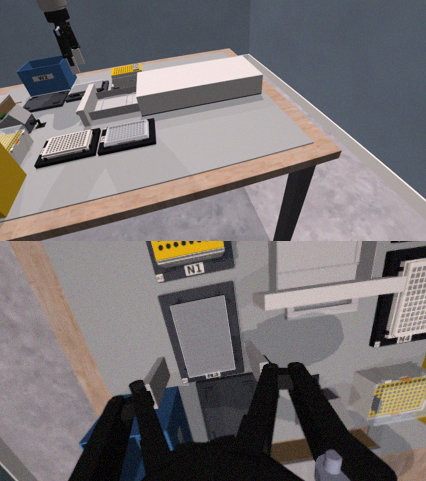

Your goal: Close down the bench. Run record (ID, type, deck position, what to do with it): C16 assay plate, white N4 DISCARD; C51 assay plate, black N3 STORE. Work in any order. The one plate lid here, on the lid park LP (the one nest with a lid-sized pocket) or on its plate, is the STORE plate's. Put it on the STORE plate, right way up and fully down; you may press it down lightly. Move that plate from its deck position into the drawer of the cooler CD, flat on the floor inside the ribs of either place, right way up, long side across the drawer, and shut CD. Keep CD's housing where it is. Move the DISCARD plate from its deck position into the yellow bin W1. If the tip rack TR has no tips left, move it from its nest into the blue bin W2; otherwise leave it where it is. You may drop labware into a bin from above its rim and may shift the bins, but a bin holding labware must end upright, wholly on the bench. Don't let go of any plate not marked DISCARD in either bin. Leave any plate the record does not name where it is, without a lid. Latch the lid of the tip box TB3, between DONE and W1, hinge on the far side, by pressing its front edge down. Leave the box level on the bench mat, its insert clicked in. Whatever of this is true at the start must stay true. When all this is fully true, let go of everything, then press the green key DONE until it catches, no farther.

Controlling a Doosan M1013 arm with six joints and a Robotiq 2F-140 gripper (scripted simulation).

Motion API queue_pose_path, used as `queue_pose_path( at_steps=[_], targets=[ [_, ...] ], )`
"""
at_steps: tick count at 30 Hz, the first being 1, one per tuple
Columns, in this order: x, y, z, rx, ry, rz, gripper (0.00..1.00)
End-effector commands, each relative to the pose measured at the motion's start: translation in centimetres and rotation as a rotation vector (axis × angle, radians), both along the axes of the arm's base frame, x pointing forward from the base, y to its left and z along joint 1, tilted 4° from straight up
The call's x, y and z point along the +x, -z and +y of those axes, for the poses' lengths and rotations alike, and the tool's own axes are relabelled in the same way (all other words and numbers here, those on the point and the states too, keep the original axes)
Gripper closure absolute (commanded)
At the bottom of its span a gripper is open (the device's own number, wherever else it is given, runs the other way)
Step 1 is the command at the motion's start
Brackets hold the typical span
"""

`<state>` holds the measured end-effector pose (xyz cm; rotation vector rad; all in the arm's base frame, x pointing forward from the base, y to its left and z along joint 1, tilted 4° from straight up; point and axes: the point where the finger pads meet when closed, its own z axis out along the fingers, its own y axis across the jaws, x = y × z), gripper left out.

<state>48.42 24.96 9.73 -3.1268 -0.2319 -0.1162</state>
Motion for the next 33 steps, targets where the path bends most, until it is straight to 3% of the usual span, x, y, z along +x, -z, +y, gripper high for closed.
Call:
queue_pose_path(
  at_steps=[1, 33],
  targets=[
    [0.0, 0.5, 0.0, 0.0, 0.0, 0.0, 0.34],
    [0.3, 4.2, 0.0, 0.0, 0.0, 0.0, 0.34]
  ],
)
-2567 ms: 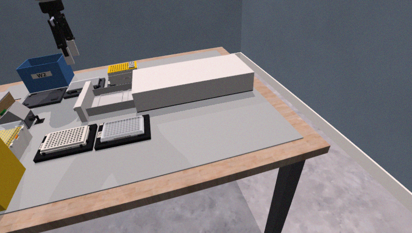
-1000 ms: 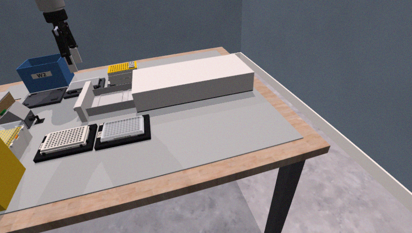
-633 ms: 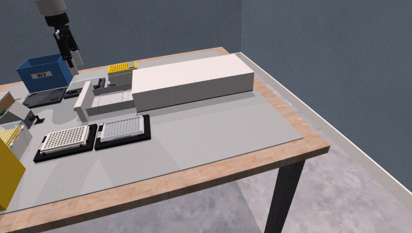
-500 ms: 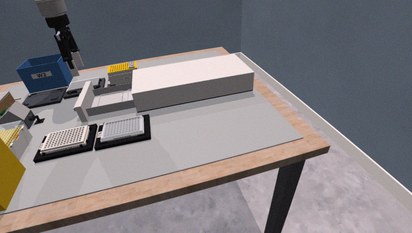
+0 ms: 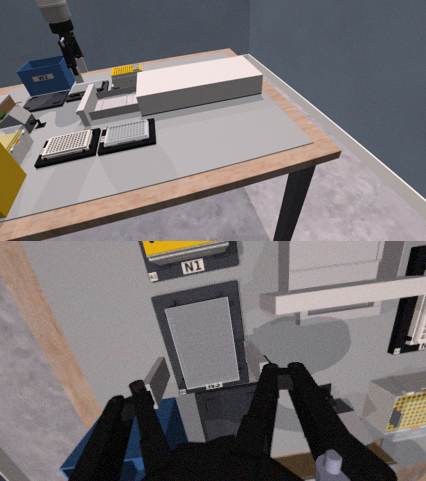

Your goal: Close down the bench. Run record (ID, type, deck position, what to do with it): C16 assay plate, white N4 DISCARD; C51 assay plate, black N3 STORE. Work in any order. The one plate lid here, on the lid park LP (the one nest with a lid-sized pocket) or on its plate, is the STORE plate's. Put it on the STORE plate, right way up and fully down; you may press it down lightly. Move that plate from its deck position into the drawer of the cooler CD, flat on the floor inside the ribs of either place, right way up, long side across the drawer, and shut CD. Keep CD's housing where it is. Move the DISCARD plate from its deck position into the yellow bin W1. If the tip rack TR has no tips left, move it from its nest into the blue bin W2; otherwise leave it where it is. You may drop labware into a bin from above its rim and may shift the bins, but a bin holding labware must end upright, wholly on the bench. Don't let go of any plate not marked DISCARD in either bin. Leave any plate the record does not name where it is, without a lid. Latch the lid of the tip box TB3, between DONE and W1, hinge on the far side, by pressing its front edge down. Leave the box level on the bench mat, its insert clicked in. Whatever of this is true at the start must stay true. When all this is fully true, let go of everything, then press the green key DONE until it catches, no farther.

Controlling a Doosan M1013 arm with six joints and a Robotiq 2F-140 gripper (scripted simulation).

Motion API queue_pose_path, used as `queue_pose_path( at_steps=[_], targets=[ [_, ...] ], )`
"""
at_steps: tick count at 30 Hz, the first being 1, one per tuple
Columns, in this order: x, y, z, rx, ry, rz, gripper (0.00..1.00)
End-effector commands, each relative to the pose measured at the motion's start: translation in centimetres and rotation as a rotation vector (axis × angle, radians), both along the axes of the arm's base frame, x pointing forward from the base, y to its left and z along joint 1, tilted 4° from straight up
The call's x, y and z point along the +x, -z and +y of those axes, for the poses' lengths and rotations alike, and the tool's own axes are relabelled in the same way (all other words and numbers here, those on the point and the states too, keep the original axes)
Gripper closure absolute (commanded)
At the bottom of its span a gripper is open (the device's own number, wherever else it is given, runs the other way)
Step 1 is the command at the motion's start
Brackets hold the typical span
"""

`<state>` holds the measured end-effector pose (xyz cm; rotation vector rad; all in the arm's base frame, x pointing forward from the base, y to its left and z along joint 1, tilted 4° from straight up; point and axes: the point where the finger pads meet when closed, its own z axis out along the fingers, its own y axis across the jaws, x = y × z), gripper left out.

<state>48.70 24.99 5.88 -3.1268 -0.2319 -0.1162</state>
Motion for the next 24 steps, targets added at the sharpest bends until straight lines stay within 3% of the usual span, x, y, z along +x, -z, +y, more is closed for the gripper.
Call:
queue_pose_path(
  at_steps=[1, 24],
  targets=[
    [0.0, 0.5, 0.0, 0.0, 0.0, 0.0, 0.34],
    [0.2, 3.0, 0.0, 0.0, 0.0, 0.0, 0.34]
  ],
)
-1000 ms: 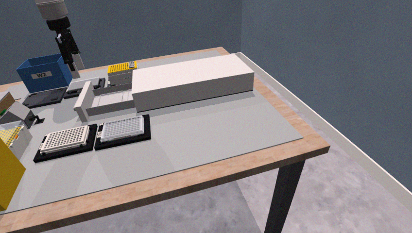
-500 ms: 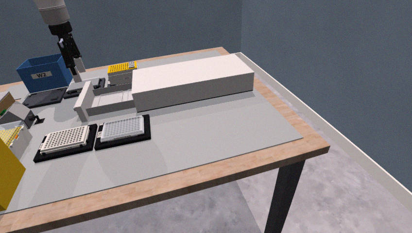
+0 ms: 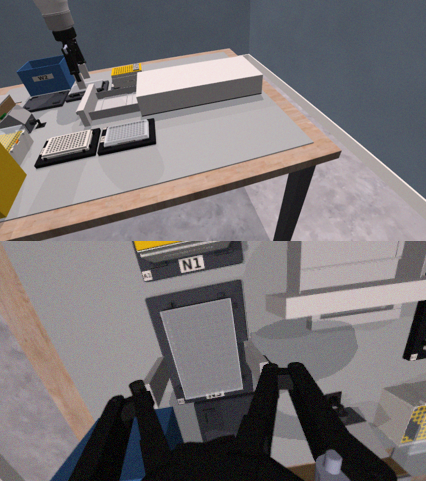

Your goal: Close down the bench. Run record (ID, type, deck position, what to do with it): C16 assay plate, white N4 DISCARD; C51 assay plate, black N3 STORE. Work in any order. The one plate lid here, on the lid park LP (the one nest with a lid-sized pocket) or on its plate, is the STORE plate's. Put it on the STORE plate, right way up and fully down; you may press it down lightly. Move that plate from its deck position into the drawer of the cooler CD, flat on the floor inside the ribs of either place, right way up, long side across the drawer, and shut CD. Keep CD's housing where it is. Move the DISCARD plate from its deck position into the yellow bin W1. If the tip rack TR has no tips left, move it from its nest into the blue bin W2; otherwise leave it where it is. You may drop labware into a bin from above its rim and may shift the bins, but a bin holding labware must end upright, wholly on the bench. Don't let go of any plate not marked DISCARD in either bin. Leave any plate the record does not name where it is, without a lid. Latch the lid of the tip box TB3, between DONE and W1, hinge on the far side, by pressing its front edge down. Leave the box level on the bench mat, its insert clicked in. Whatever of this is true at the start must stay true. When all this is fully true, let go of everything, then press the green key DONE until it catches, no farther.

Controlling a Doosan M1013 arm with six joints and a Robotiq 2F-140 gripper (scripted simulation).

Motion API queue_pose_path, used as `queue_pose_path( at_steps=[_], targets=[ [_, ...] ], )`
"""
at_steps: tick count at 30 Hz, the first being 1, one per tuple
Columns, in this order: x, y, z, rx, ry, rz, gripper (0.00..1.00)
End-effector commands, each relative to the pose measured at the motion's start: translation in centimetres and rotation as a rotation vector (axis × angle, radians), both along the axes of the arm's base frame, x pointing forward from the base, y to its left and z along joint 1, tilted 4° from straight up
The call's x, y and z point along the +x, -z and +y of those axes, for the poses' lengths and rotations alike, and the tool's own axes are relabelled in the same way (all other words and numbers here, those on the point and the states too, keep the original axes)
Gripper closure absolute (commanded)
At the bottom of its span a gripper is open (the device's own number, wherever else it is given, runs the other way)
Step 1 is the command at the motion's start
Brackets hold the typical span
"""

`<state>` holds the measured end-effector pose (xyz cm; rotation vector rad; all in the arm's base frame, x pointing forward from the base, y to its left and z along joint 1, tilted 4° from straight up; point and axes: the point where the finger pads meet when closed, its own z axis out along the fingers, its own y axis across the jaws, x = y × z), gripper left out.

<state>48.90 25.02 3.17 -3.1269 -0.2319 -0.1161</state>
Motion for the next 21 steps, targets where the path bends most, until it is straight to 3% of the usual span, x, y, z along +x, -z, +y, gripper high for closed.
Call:
queue_pose_path(
  at_steps=[1, 21],
  targets=[
    [0.0, 0.4, 0.0, 0.0, 0.0, 0.0, 0.34],
    [0.2, 2.1, 0.0, 0.0, 0.0, 0.0, 0.34]
  ],
)
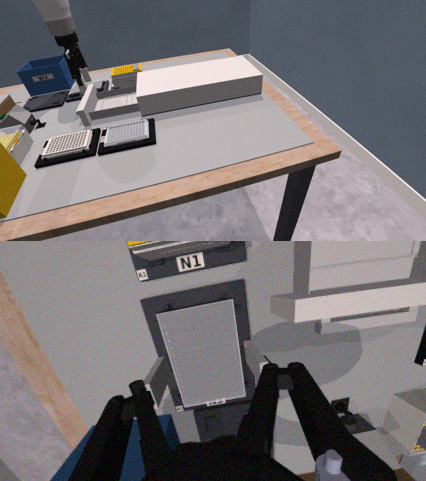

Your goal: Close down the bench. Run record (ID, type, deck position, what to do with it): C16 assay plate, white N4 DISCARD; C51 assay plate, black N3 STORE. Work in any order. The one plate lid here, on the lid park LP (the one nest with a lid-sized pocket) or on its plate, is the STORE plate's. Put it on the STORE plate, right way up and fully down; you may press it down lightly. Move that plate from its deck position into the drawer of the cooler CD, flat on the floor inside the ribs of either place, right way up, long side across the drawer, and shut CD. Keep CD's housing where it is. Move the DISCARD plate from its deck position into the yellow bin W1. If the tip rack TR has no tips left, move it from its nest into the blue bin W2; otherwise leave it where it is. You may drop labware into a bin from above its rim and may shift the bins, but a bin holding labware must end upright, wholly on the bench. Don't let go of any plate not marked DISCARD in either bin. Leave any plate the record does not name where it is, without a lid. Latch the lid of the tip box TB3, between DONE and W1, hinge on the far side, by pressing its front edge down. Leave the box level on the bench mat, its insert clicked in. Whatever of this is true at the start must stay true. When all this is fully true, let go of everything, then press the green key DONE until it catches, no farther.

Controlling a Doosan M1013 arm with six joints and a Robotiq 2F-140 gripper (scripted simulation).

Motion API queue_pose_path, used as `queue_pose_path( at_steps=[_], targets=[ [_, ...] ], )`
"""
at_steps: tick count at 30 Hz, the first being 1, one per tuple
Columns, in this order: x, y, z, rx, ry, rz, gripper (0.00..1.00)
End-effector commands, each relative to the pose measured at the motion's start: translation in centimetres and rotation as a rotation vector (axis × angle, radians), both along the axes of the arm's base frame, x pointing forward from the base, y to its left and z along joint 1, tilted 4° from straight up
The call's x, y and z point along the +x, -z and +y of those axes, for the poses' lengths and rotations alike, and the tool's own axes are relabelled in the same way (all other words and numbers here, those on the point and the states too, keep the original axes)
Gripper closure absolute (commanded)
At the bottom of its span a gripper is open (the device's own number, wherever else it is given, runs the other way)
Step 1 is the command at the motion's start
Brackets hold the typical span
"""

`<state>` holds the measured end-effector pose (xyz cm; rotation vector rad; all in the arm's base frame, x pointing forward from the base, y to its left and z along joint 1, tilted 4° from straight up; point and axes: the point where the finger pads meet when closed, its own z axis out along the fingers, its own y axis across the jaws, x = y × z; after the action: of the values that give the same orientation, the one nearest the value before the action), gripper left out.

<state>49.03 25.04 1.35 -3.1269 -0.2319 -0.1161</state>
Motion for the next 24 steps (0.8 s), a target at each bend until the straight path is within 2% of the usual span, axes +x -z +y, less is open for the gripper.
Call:
queue_pose_path(
  at_steps=[1, 5, 15, 24],
  targets=[
    [0.04, 0.45, 0.01, 0.0, 0.0, 0.0, 0.34],
    [0.07, 0.99, 0.02, 0.0, 0.0, 0.0, 0.34],
    [0.07, 0.99, 0.02, 0.0, 0.0, 0.0, 0.34],
    [0.07, 0.99, 0.02, 0.0, 0.0, 0.0, 0.38]
  ],
)
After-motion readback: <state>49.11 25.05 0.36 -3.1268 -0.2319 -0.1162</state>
